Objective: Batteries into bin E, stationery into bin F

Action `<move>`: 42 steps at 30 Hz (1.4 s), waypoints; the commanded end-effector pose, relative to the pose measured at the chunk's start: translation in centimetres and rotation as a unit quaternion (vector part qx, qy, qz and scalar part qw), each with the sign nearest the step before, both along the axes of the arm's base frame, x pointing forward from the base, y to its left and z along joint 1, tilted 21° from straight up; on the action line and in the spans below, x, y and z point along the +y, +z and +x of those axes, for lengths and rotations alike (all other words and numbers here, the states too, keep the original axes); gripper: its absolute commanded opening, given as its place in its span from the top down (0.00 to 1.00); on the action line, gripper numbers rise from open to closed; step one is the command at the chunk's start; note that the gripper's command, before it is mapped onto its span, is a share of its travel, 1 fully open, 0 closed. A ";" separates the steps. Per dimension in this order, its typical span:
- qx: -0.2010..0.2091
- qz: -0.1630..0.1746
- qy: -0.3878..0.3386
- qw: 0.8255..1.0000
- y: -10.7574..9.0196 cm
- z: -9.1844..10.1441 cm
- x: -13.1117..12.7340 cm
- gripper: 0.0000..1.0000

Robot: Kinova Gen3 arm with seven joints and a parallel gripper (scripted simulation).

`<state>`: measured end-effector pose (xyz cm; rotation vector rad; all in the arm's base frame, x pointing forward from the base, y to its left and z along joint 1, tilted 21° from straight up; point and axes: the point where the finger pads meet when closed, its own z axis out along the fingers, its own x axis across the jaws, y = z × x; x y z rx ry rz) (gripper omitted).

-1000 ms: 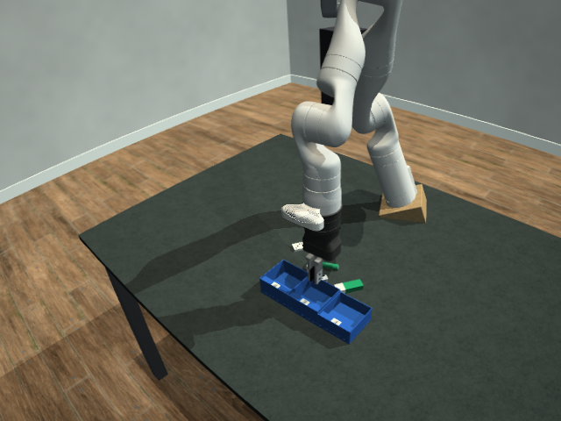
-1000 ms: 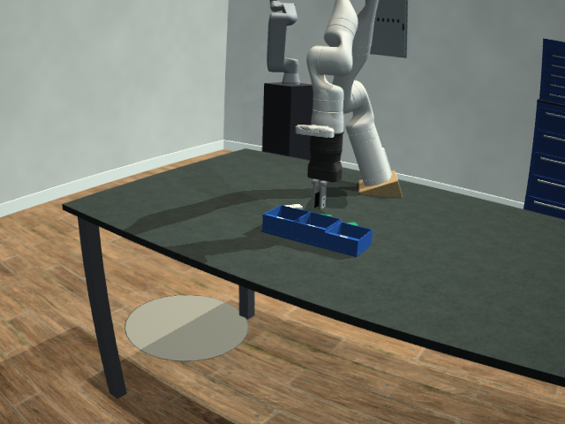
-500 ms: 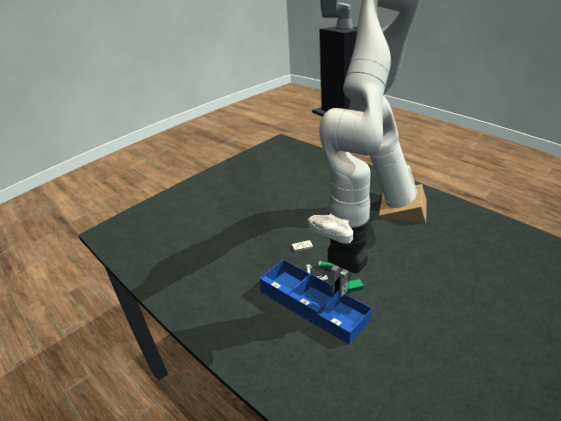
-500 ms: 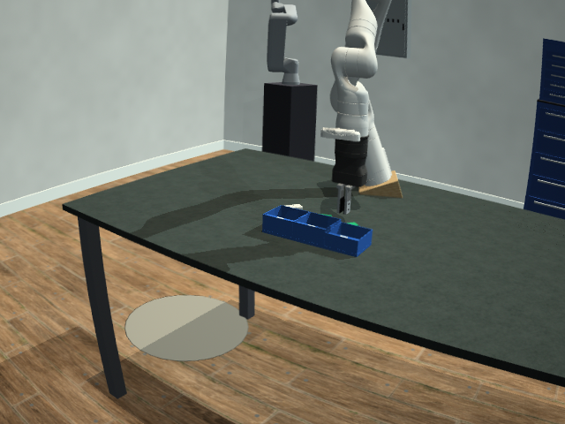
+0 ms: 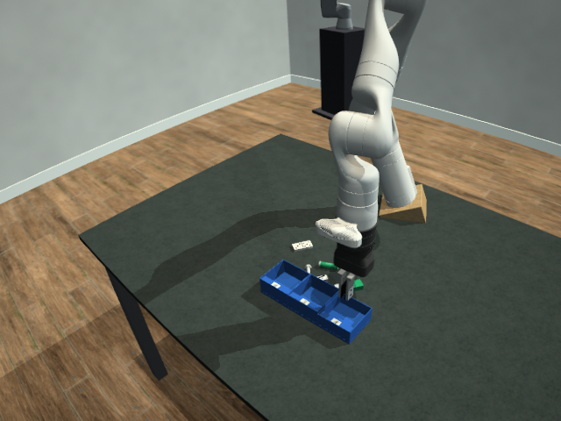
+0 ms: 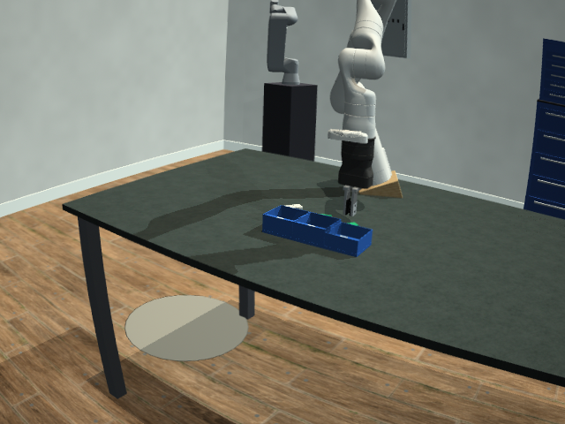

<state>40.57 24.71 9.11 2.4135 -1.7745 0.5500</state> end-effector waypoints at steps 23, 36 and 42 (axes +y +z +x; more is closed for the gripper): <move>0.002 0.002 -0.003 1.000 -0.1 -0.3 0.4 0.69; 0.002 0.002 0.002 1.000 -2.2 0.3 -0.4 0.69; 0.002 0.002 0.002 1.000 -3.2 0.6 -0.7 0.69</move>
